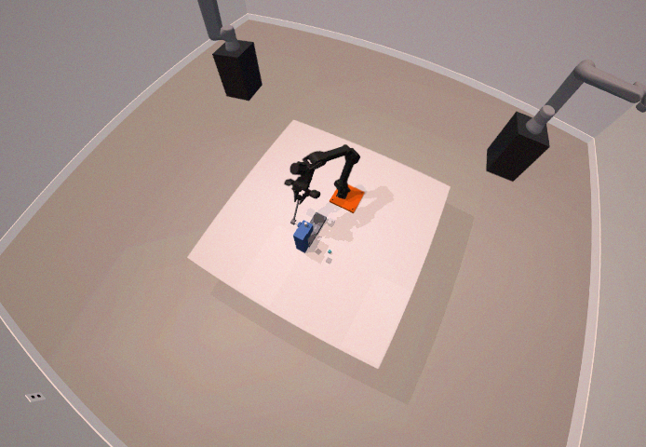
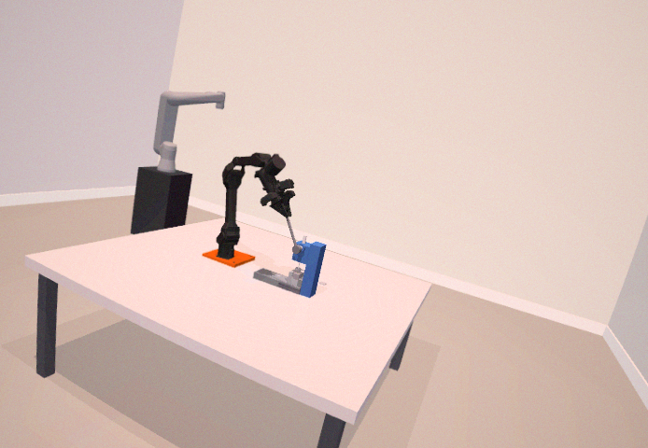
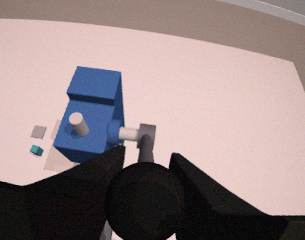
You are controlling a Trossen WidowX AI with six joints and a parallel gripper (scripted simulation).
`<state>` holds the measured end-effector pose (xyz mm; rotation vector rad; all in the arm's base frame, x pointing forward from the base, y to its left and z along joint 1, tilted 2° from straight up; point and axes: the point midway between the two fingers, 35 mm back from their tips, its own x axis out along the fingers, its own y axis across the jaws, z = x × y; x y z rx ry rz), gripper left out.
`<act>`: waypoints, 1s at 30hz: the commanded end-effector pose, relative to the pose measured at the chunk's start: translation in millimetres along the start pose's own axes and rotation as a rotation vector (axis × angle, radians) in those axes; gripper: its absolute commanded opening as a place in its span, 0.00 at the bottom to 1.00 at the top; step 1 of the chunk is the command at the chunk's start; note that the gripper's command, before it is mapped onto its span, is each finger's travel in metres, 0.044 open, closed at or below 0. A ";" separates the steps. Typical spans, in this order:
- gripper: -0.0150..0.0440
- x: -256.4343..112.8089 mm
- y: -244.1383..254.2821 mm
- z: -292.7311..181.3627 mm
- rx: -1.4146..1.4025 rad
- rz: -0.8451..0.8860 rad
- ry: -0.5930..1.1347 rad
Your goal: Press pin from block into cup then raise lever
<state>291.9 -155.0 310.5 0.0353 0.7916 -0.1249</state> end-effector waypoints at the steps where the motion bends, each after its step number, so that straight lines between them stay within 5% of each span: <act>1: 0.25 -0.6 -0.4 -4.2 -0.001 -0.002 0.007; 30: 0.25 -2.6 -0.4 -16.4 -0.001 -0.002 0.008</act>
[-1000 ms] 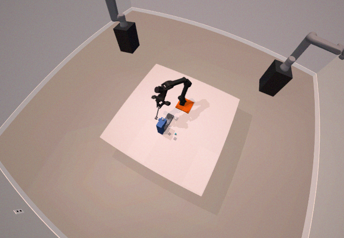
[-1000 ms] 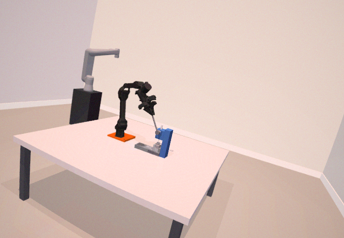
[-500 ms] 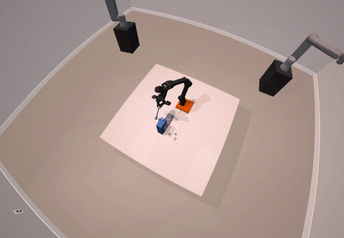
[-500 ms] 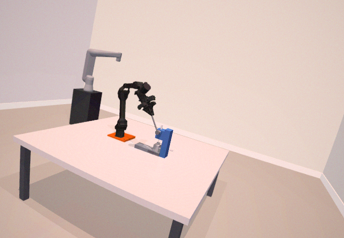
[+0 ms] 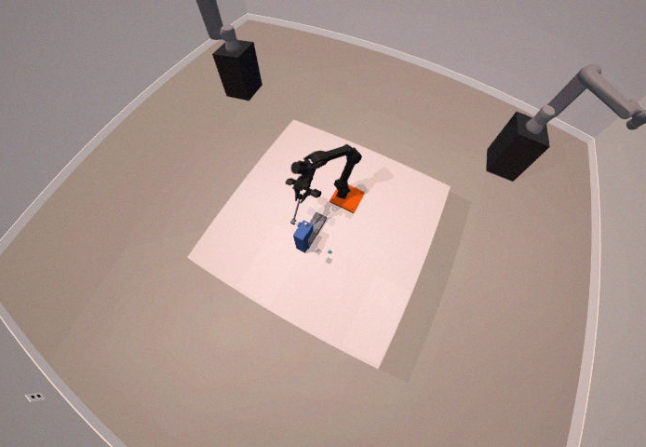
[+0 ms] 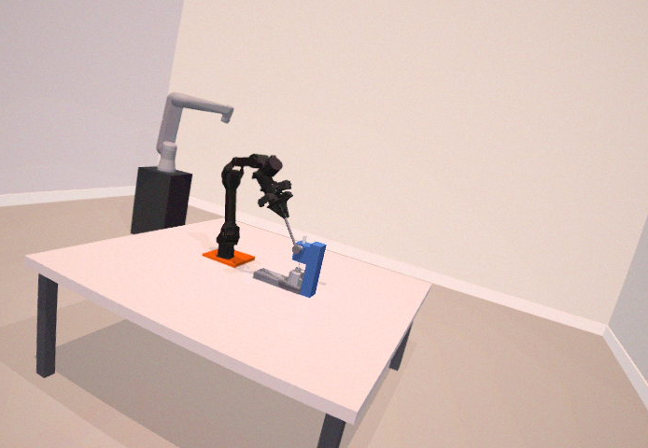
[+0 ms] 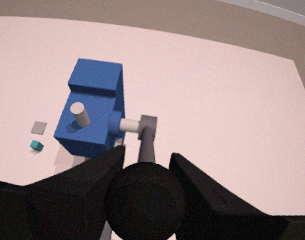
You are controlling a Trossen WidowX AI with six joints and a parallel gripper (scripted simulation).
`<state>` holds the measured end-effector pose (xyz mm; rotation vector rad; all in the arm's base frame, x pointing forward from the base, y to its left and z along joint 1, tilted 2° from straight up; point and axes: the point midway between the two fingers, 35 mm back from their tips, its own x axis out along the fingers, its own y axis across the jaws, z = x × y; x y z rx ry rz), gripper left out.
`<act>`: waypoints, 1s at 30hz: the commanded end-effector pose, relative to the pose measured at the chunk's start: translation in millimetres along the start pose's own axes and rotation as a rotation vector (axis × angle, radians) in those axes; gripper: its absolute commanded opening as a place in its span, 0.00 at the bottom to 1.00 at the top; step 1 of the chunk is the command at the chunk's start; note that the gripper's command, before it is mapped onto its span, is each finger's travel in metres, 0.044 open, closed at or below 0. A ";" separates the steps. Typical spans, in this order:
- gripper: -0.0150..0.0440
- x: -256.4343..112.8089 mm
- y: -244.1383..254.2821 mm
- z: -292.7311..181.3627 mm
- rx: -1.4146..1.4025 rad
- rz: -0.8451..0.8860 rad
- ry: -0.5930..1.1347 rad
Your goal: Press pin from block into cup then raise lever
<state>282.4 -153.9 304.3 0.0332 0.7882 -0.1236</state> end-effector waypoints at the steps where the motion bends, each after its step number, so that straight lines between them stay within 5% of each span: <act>1: 0.25 -0.4 -0.4 -5.6 0.001 -0.003 0.012; 30: 0.25 -1.5 -0.4 -17.7 0.001 -0.003 0.013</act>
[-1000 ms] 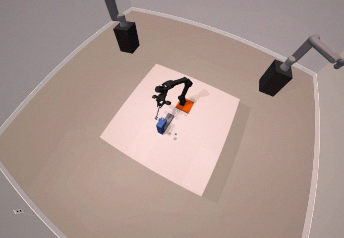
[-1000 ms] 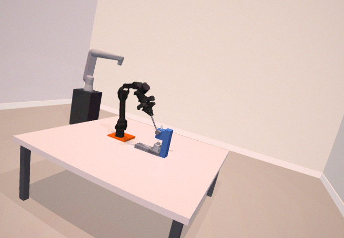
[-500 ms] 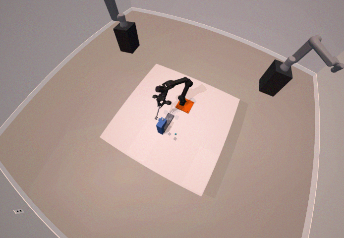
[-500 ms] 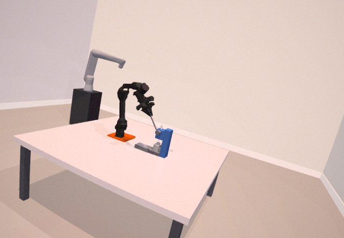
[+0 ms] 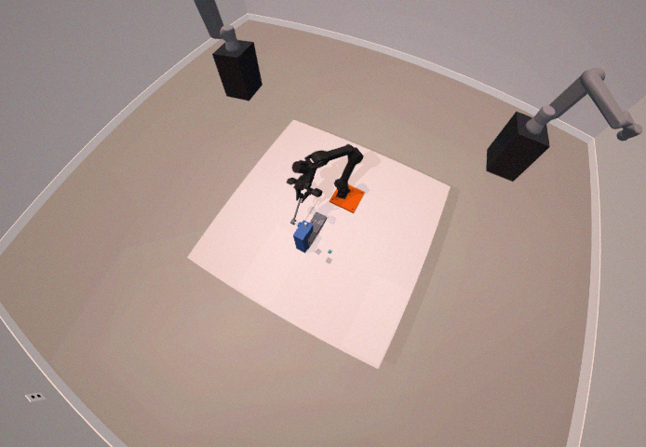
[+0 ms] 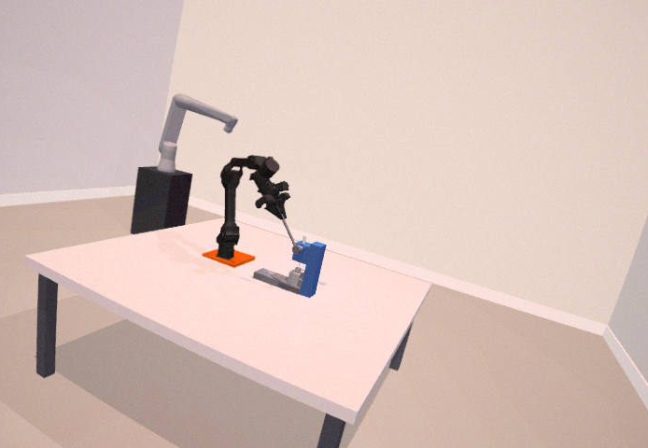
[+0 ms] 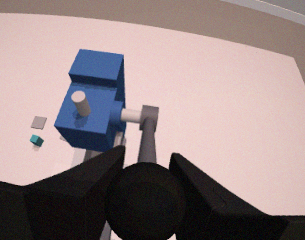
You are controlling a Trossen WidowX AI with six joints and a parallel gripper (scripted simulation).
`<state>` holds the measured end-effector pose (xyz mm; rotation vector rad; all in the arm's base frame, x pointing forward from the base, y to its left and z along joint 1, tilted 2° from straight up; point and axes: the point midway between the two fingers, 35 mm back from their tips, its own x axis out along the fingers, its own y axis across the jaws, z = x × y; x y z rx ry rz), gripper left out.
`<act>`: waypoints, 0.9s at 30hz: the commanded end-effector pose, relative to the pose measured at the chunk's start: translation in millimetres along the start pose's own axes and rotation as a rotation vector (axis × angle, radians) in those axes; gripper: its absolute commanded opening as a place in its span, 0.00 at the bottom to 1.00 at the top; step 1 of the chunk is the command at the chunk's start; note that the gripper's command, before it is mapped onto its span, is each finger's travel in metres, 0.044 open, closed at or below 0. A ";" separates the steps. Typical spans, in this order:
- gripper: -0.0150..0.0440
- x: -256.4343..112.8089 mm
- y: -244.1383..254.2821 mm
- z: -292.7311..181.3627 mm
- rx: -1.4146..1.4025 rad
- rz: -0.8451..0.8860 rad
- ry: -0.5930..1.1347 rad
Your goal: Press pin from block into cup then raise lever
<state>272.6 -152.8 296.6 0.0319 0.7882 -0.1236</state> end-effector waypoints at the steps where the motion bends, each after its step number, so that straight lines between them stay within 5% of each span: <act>1: 0.25 0.0 -0.4 -5.8 0.002 -0.002 0.013; 27: 0.25 -0.2 -0.4 -16.9 0.002 -0.003 0.013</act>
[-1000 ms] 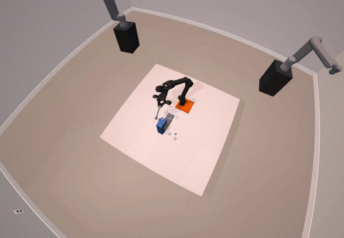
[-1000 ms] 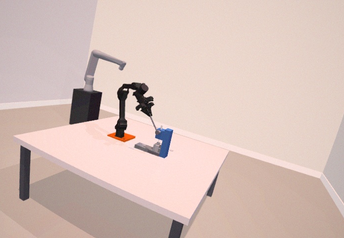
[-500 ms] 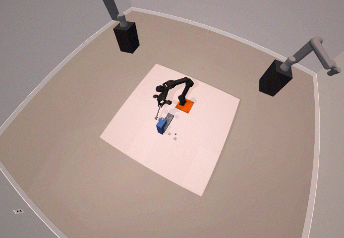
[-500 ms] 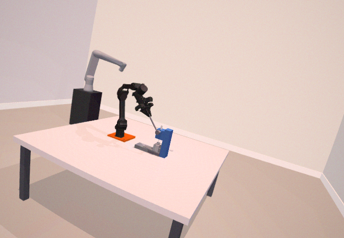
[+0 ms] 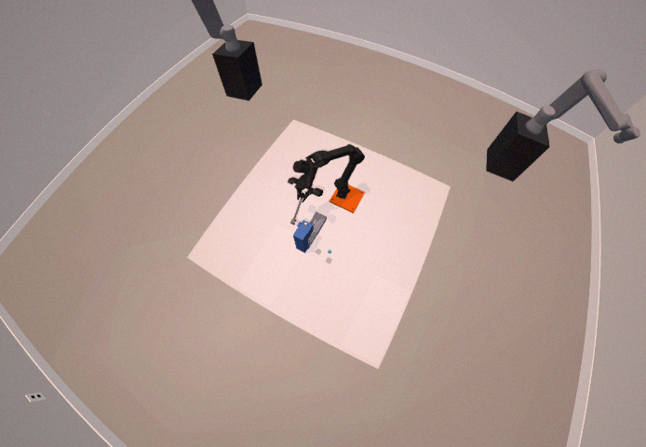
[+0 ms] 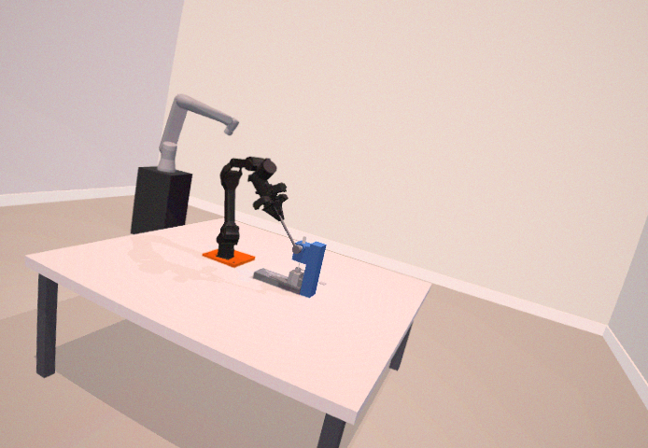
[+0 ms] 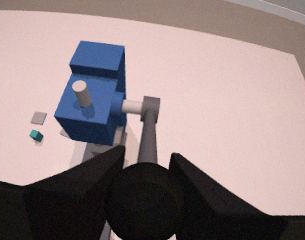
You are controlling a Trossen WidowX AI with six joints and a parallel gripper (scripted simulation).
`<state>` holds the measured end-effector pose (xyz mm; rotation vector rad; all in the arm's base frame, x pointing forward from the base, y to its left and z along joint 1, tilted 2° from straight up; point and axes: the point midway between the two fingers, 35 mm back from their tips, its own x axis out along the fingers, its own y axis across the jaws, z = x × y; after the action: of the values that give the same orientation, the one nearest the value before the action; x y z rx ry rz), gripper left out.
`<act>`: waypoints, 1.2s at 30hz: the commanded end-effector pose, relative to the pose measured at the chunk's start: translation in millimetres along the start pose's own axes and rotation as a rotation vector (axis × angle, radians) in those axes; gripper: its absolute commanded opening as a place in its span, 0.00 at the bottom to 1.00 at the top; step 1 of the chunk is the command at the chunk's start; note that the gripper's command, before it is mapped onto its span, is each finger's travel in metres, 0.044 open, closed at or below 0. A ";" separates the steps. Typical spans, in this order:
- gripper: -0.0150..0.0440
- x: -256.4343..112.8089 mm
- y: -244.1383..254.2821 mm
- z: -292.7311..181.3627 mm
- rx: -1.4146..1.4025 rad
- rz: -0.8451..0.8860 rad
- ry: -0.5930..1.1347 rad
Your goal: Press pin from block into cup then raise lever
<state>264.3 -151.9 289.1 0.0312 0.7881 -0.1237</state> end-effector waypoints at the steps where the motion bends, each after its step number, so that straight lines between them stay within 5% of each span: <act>1: 0.25 0.3 -0.3 -6.0 0.002 -0.002 0.014; 36: 0.25 1.3 -0.3 -20.8 0.002 -0.002 0.014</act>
<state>254.2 -150.9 278.4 0.0302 0.7876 -0.1241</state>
